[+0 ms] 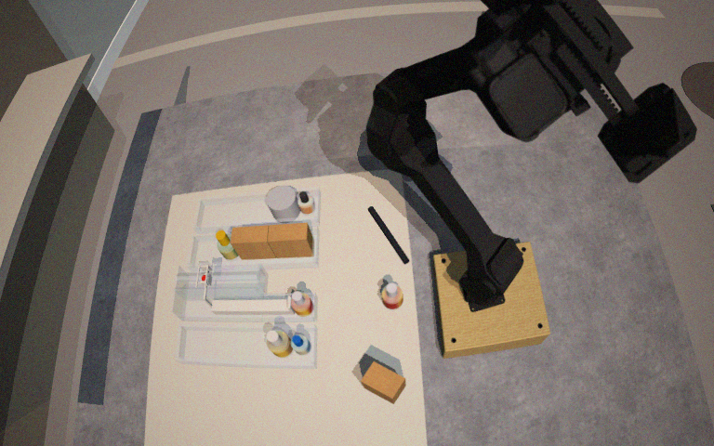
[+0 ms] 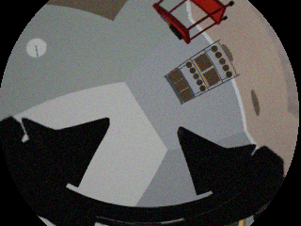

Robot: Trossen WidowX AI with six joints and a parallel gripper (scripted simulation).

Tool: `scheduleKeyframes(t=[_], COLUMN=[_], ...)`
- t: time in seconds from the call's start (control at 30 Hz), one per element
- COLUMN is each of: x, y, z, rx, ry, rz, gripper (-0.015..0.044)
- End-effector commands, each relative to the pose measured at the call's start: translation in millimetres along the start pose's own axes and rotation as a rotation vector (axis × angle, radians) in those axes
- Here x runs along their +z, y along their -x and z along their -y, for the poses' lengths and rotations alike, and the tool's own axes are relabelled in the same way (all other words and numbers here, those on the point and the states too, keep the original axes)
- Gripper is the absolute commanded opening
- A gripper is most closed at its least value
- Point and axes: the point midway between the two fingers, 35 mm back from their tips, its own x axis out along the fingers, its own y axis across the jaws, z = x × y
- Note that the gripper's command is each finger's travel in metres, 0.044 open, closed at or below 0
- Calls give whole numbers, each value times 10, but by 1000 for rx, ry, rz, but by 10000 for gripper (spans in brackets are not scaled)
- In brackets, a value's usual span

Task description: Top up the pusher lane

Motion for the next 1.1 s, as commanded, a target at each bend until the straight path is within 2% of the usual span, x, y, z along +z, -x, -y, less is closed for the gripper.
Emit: scheduleKeyframes(t=[0.0, 0.3, 0.53, 0.8, 1.07], x=[261, 1306, 2351, 3463, 4165], y=[-169, -365, -182, 531, 1659], z=[408, 810, 855, 798, 820], rx=[-39, -253, -576, -1094, -1645], ry=[414, 1094, 1462, 1634, 1468], rz=[98, 370, 599, 794, 855], gripper=[440, 440, 440, 440, 440])
